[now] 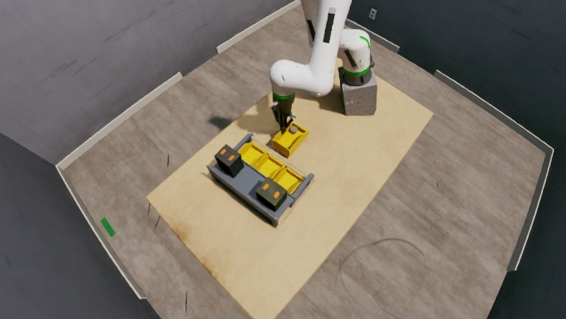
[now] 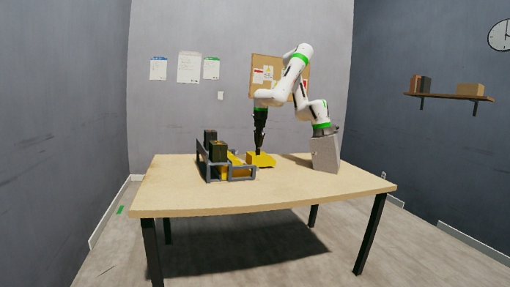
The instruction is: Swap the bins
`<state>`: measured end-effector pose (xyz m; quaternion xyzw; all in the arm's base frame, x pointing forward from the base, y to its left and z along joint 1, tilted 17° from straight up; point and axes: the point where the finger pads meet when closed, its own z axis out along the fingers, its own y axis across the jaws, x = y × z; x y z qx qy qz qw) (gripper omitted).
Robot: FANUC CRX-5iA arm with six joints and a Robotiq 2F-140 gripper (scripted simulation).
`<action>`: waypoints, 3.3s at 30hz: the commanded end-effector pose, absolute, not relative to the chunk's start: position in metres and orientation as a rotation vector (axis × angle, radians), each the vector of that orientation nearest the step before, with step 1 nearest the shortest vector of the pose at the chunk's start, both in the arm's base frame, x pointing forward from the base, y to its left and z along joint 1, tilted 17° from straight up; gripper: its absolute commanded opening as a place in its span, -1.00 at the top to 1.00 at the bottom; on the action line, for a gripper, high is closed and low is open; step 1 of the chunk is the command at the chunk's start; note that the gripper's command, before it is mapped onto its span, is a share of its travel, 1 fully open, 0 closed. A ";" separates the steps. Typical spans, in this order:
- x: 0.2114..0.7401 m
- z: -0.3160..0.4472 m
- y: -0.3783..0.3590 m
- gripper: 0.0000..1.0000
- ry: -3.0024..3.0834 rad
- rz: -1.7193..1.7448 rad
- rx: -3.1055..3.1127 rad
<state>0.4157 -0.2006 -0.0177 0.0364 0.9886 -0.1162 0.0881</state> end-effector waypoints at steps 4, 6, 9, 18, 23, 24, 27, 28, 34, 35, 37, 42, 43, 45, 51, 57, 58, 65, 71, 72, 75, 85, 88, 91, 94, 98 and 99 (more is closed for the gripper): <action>0.418 -0.024 -0.203 0.80 2.941 -0.347 0.108; 0.418 -0.024 -0.203 0.80 2.941 -0.347 0.108; 0.418 -0.025 -0.203 0.80 2.941 -0.347 0.108; 0.418 -0.026 -0.203 0.80 2.941 -0.347 0.108; 0.418 -0.026 -0.203 0.80 2.941 -0.347 0.108; 0.418 -0.026 -0.203 0.80 2.941 -0.347 0.108; 0.418 -0.026 -0.203 0.80 2.941 -0.347 0.108; 0.418 -0.026 -0.203 0.80 2.941 -0.347 0.108; 0.419 -0.030 -0.204 0.80 2.941 -0.347 0.108; 0.419 -0.031 -0.204 0.80 2.941 -0.347 0.108; 0.419 -0.032 -0.204 0.80 2.941 -0.347 0.108; 0.419 -0.032 -0.205 0.80 2.941 -0.347 0.108; 0.419 -0.032 -0.205 0.80 2.941 -0.347 0.108; 0.419 -0.032 -0.205 0.80 2.941 -0.347 0.108; 0.419 -0.032 -0.205 0.80 2.941 -0.347 0.108; 0.419 -0.032 -0.205 0.53 2.941 -0.347 0.108; 0.419 -0.032 -0.205 0.53 2.941 -0.347 0.108; 0.419 -0.032 -0.205 0.53 2.941 -0.347 0.108; 0.419 -0.032 -0.205 0.53 2.941 -0.347 0.108; 0.419 -0.032 -0.205 0.53 2.941 -0.347 0.108; 0.419 -0.032 -0.205 0.53 2.941 -0.347 0.108; 0.419 -0.032 -0.205 0.53 2.941 -0.347 0.108; 0.419 -0.032 -0.205 0.53 2.941 -0.347 0.108; 0.419 -0.032 -0.204 0.53 2.941 -0.347 0.108; 0.419 -0.032 -0.204 0.53 2.941 -0.347 0.108; 0.419 -0.031 -0.204 0.53 2.941 -0.347 0.108; 0.419 -0.031 -0.204 0.53 2.941 -0.347 0.108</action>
